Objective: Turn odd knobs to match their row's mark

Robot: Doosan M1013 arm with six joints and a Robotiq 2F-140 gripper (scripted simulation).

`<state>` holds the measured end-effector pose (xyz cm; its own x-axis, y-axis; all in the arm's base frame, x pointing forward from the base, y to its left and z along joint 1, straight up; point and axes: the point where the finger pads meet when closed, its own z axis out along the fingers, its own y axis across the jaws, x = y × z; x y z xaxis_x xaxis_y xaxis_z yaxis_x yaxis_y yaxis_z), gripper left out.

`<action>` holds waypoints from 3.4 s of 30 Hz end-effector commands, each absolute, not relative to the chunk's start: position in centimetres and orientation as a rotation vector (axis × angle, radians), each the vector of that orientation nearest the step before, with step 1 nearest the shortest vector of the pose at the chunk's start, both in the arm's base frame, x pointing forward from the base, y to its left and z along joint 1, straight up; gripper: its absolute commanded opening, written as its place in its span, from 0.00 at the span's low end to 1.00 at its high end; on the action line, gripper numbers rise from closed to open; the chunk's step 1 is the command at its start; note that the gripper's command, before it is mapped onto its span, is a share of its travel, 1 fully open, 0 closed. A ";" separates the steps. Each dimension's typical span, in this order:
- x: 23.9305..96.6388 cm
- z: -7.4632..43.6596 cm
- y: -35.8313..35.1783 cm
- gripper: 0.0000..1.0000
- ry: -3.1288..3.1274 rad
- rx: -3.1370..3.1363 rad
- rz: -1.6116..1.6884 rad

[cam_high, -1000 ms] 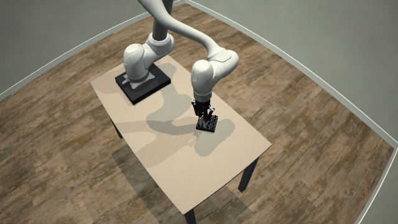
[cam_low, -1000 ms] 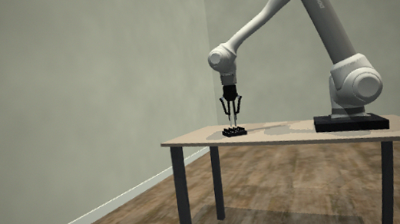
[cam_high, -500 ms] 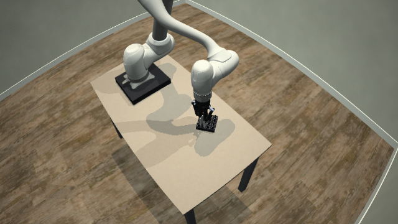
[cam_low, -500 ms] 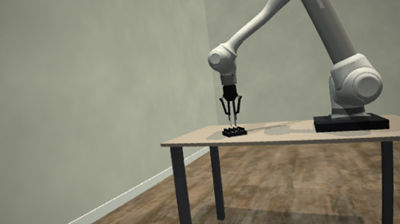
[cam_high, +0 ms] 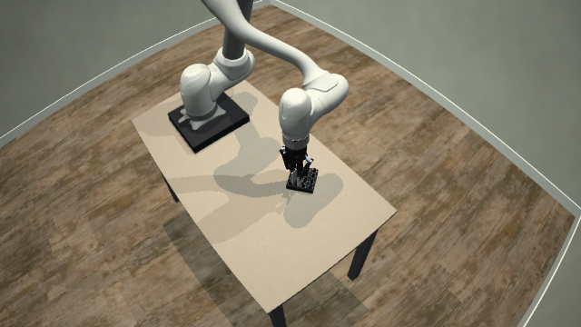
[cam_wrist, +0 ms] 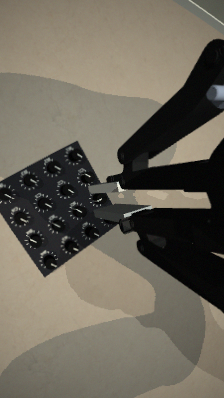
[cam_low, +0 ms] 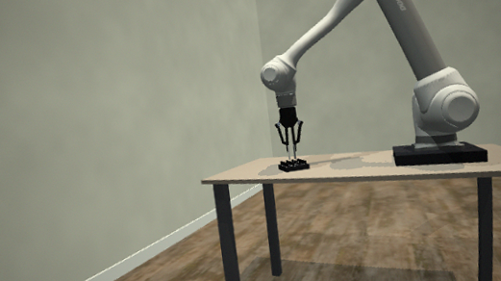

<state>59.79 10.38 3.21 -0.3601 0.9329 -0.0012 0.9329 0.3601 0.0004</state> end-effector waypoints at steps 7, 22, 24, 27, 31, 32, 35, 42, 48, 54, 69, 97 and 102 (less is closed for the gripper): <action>59.8 2.7 10.4 0.12 2.590 1.776 0.000; 59.8 2.1 10.4 0.12 2.590 1.776 0.000; 59.8 2.1 10.4 0.12 2.590 1.776 0.000; 59.8 2.1 10.4 0.12 2.590 1.776 0.000; 59.8 2.1 10.4 0.12 2.590 1.776 0.000; 59.8 2.1 10.4 0.12 2.590 1.776 0.000; 59.8 2.1 10.4 0.12 2.590 1.776 0.000; 59.8 2.1 10.4 0.12 2.590 1.776 0.000; 59.8 2.1 10.4 0.12 2.590 1.776 0.000; 59.8 2.1 10.4 0.12 2.590 1.776 0.000; 59.8 2.1 10.4 0.05 2.590 1.776 0.000; 59.8 2.1 10.4 0.05 2.573 1.801 0.000; 59.8 2.1 10.4 0.05 2.533 1.856 0.000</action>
<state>59.79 10.38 2.14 -0.3187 0.9479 -0.0008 0.9479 0.3187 0.0005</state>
